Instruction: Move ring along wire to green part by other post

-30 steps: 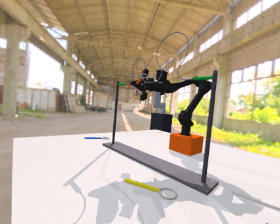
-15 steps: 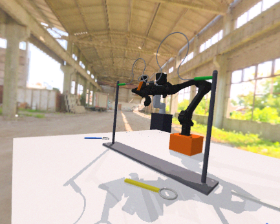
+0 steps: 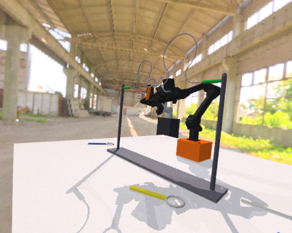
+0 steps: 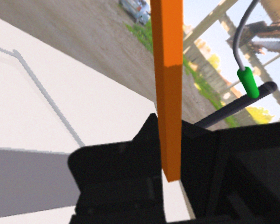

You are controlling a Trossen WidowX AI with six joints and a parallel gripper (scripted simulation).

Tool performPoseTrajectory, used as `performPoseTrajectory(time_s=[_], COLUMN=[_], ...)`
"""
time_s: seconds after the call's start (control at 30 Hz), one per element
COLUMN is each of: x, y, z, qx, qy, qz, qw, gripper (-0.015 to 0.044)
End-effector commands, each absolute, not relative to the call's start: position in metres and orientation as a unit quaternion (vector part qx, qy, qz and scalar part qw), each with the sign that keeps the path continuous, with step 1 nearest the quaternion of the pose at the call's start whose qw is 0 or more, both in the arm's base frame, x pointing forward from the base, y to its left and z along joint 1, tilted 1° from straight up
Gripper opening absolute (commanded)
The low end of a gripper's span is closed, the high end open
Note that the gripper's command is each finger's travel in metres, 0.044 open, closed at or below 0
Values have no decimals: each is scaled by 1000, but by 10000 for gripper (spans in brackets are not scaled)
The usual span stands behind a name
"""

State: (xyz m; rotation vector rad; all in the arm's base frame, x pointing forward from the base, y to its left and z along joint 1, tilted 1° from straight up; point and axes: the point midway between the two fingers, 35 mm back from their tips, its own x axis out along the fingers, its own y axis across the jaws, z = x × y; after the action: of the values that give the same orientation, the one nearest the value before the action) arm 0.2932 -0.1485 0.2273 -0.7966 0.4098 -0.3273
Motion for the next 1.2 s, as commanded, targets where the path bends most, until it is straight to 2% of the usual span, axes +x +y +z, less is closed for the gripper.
performPoseTrajectory(time_s=[0.0, 0.67, 1.17], x=[292, 293, 293], y=[-137, -77, -42], z=[213, 183, 179], qx=[-336, -135, -49], qy=[209, 235, 242], qz=[-146, -92, -68], qw=[907, 958, 967], gripper=[-150, -150, -150])
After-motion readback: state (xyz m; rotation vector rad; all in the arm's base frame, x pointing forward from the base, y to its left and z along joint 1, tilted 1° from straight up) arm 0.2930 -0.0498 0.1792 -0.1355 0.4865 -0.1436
